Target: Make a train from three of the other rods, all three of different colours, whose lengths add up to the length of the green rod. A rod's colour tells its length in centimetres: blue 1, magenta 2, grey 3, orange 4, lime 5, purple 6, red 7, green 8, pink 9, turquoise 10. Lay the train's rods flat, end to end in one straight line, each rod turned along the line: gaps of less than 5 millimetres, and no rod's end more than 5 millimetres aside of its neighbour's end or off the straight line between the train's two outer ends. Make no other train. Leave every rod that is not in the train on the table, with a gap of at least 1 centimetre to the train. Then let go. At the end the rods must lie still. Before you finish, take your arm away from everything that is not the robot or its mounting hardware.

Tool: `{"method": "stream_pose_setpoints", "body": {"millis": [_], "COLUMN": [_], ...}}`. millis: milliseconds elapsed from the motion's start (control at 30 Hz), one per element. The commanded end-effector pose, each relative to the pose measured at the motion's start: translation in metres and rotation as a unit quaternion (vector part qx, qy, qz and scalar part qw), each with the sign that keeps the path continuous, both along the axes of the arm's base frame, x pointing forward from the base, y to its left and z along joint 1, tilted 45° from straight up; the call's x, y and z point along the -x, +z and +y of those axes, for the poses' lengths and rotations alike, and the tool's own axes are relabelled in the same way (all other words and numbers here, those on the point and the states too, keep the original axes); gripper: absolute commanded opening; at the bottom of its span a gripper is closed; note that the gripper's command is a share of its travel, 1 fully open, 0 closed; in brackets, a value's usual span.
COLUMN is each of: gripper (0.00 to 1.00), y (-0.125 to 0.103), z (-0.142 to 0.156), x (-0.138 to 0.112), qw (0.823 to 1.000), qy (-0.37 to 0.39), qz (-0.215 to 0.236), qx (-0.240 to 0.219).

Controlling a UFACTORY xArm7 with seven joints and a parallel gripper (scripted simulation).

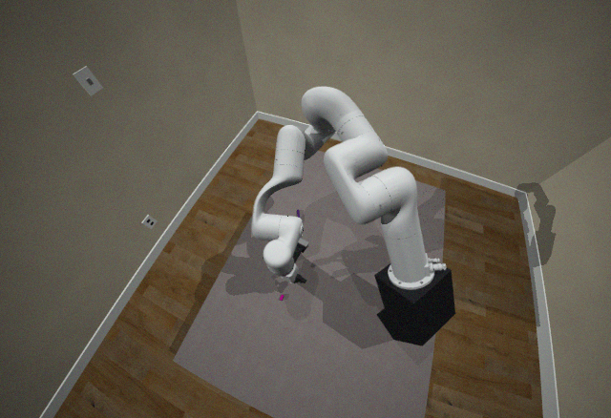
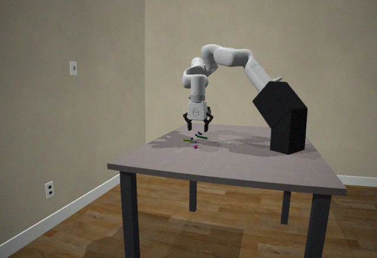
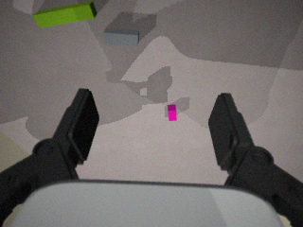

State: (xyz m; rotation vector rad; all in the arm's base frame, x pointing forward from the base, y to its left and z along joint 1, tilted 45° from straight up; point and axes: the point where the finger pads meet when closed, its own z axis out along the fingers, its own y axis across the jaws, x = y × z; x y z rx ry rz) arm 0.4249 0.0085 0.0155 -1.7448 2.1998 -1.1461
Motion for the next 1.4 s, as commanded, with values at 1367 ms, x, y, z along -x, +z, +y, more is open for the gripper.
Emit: {"method": "stream_pose_setpoints", "body": {"millis": [1367], "gripper": [1.0], "y": [0.03], "z": [-0.03], "x": [-0.012], "qw": [0.815], "qy": [-0.411], "qz": [-0.281], "qx": [-0.296]}}
